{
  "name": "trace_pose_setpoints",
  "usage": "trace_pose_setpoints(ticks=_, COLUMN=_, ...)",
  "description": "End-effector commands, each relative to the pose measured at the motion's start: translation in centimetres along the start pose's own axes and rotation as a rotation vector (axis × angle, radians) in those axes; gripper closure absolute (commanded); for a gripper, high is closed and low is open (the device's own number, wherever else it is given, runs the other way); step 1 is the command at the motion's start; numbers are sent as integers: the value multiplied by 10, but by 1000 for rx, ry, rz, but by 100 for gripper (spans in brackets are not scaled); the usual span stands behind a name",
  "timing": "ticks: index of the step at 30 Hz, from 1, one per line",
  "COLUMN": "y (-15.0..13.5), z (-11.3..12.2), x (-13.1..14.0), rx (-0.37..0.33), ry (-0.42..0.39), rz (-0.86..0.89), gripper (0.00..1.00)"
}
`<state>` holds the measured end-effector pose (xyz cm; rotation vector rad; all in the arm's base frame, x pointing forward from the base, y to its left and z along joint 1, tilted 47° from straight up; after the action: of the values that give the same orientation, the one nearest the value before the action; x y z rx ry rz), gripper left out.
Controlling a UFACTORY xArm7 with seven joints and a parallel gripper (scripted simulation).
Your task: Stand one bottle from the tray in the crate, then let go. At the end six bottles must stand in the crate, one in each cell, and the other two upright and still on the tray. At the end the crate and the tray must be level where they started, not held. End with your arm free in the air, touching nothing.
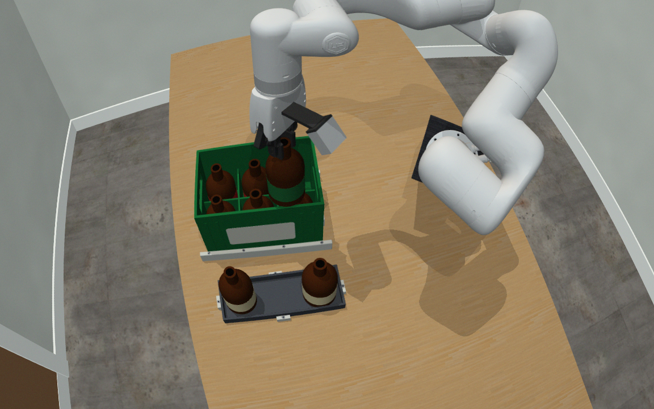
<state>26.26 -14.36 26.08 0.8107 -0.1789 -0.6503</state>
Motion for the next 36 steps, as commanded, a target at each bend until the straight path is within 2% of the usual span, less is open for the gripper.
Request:
trace_pose_setpoints(ticks=1, y=-8, z=1, x=5, rx=1, ry=-4, rz=-1, gripper=100)
trace_pose_setpoints(ticks=36, y=-66, z=1, x=30, rx=1, ry=-4, rz=-1, gripper=100)
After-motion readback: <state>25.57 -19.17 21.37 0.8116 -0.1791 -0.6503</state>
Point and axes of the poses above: the point where the finger pads meet when closed, its own z axis back along the fingers, its own y axis across the jaws, x = y × z, the point moved 5 cm from there along z, back along the fingers, and after that the axes turned 4 degrees about z, right-handed, at the moved point
